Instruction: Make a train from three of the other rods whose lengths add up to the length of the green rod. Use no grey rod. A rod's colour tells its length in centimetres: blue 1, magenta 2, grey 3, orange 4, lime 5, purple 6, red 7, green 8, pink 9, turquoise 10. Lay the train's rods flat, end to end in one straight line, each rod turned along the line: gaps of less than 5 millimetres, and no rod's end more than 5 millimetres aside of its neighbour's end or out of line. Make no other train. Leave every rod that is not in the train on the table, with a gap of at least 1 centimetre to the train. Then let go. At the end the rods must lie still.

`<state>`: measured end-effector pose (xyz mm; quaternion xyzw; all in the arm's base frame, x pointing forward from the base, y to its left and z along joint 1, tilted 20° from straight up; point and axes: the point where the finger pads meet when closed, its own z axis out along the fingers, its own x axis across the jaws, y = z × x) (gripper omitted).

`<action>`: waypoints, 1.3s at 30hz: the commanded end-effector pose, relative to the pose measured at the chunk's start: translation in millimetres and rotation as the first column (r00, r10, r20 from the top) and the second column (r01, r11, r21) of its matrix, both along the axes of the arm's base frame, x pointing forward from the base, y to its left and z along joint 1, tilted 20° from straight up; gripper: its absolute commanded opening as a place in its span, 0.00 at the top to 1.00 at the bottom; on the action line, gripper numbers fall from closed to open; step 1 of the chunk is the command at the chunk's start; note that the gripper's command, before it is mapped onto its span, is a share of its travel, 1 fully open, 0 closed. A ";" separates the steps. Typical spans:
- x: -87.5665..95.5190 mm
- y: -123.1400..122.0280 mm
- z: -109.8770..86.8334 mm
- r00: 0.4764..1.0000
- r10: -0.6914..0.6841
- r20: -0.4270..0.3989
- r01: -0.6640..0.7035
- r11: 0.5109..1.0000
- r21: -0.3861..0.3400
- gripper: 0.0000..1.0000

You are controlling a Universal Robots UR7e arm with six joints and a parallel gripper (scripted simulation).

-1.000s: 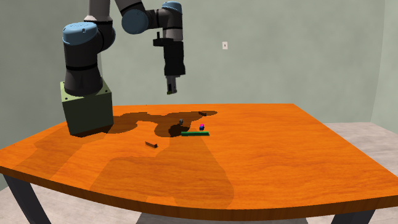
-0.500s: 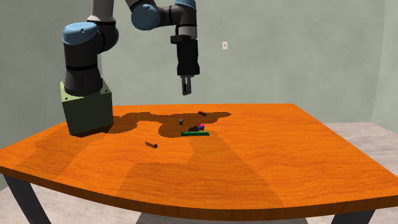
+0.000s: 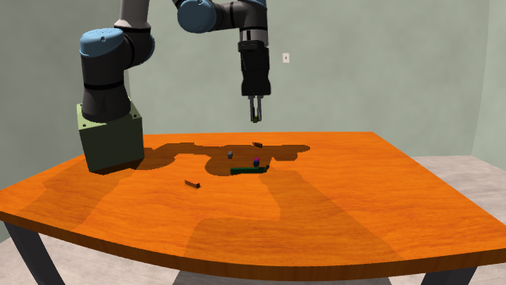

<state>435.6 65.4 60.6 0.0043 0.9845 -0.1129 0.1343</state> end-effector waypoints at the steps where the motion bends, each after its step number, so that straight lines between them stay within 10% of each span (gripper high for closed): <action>1: 1.0 -0.2 0.8 1.000 0.004 0.000 -0.004 1.000 -0.001 0.76; 39: 24.9 -19.6 -80.7 1.000 0.004 0.000 -0.004 1.000 0.000 0.76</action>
